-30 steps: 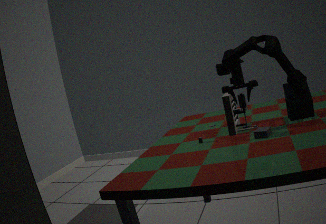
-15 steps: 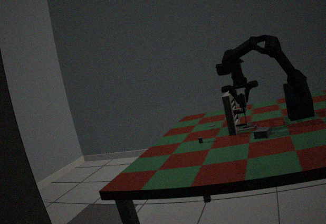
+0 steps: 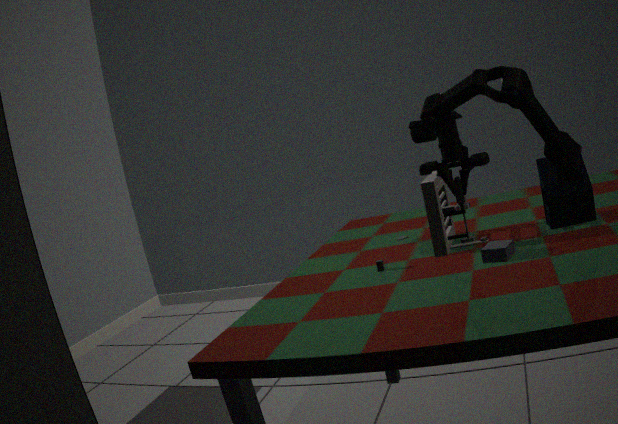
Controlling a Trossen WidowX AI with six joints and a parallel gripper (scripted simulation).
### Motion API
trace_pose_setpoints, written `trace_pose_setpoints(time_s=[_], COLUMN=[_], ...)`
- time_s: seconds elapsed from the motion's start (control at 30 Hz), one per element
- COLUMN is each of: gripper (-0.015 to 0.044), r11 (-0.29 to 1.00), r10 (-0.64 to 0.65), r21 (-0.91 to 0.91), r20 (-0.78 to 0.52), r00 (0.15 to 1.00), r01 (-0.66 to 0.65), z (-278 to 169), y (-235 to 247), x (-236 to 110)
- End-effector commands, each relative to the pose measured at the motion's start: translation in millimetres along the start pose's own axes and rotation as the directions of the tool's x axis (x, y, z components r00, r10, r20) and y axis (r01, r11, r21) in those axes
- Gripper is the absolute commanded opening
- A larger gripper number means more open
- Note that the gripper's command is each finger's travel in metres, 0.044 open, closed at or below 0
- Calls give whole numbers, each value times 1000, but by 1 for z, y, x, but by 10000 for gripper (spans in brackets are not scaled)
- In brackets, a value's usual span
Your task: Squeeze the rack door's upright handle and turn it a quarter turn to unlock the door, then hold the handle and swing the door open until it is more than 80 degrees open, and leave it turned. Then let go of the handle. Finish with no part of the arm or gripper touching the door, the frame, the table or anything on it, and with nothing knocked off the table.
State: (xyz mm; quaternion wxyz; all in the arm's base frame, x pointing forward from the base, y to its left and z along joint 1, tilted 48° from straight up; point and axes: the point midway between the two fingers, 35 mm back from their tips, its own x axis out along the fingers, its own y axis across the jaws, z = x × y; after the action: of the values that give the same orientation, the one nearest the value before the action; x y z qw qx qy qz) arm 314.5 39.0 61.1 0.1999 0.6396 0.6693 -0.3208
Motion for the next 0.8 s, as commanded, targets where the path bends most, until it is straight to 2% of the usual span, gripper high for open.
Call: trace_pose_setpoints(time_s=[0.0, 0.13, 0.77], gripper=[16, 16, 16], r11=[1000, 1000, 933], r10=[0, 0, 0], r21=[3, -10, -360], r20=[-1, -1, 0], r00=[1000, 1000, 1000], r01=[0, 0, 0], z=[0, 0, 11], y=[0, 0, -14], x=[0, 0, 0])
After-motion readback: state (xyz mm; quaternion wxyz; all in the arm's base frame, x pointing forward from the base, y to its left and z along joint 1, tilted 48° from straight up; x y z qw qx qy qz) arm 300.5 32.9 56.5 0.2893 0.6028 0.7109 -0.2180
